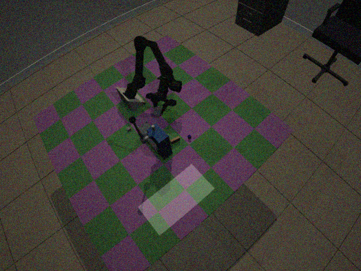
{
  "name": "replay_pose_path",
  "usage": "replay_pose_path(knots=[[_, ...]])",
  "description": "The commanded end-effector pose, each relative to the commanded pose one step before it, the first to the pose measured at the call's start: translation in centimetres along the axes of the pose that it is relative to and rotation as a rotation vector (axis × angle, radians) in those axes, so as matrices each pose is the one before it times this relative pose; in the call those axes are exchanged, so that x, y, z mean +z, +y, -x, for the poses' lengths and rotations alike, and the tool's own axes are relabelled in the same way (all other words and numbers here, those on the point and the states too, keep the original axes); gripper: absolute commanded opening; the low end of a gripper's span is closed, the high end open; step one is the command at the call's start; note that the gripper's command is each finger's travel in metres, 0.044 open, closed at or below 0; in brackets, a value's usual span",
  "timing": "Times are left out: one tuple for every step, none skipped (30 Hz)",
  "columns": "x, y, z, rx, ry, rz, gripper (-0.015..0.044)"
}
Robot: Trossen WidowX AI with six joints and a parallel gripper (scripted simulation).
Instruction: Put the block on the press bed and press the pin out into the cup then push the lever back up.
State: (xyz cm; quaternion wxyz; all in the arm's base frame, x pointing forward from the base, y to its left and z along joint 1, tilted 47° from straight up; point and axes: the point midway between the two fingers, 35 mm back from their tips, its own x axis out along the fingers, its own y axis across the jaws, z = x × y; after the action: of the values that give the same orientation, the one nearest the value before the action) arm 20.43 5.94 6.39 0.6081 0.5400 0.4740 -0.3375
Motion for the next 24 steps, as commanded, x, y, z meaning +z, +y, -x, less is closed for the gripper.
replay_pose_path(knots=[[-0.049, 0.059, -0.147, 0.00526, -0.05548, -0.0053, 0.0], [-0.026, 0.007, -0.012, 0.00107, -0.00688, 0.0, 0.0], [-0.009, 0.002, -0.004, 0.00038, -0.00229, 0.0, 0.0], [-0.009, -0.003, -0.013, -0.00043, -0.00264, -0.0001, 0.0], [-0.029, -0.009, -0.039, -0.00117, -0.00794, -0.0003, 0.0], [-0.049, -0.012, -0.062, -0.0016, -0.01328, -0.0004, 0.0], [-0.061, -0.011, -0.069, -0.00133, -0.0161, -0.0004, 0.0], [-0.063, -0.007, -0.062, -0.00067, -0.01615, -0.0002, 0.0], [-0.065, -0.003, -0.056, -0.00001, -0.01618, -0.0001, 0.0], [-0.068, 0.001, -0.05, 0.00066, -0.01619, 0.0, 0.0], [-0.07, 0.005, -0.043, 0.00133, -0.01619, 0.0001, 0.0], [-0.06, 0.007, -0.031, 0.00161, -0.01339, 0.0001, 0.0], [-0.037, 0.006, -0.016, 0.00119, -0.00802, 0.0001, 0.0], [-0.012, 0.002, -0.005, 0.00043, -0.00267, 0.0, 0.0], [-0.012, -0.004, -0.013, -0.00047, -0.00256, 0.0001, 0.0], [-0.036, -0.013, -0.039, -0.0013, -0.0077, 0.0004, 0.0], [-0.06, -0.019, -0.062, -0.00182, -0.01287, 0.0006, 0.0], [-0.078, -0.019, -0.074, -0.00169, -0.01655, 0.0008, 0.0], [-0.078, -0.011, -0.067, -0.00087, -0.01668, 0.0002, 0.0], [-0.079, -0.005, -0.06, -0.0001, -0.01668, 0.0, 0.0], [-0.079, 0.003, -0.052, 0.00071, -0.01662, -0.0006, 0.0], [-0.08, 0.009, -0.045, 0.00145, -0.01644, -0.0008, 0.0], [-0.062, 0.013, -0.03, 0.00168, -0.01274, -0.001, 0.0], [-0.038, 0.009, -0.016, 0.00121, -0.00765, -0.0006, 0.0]])
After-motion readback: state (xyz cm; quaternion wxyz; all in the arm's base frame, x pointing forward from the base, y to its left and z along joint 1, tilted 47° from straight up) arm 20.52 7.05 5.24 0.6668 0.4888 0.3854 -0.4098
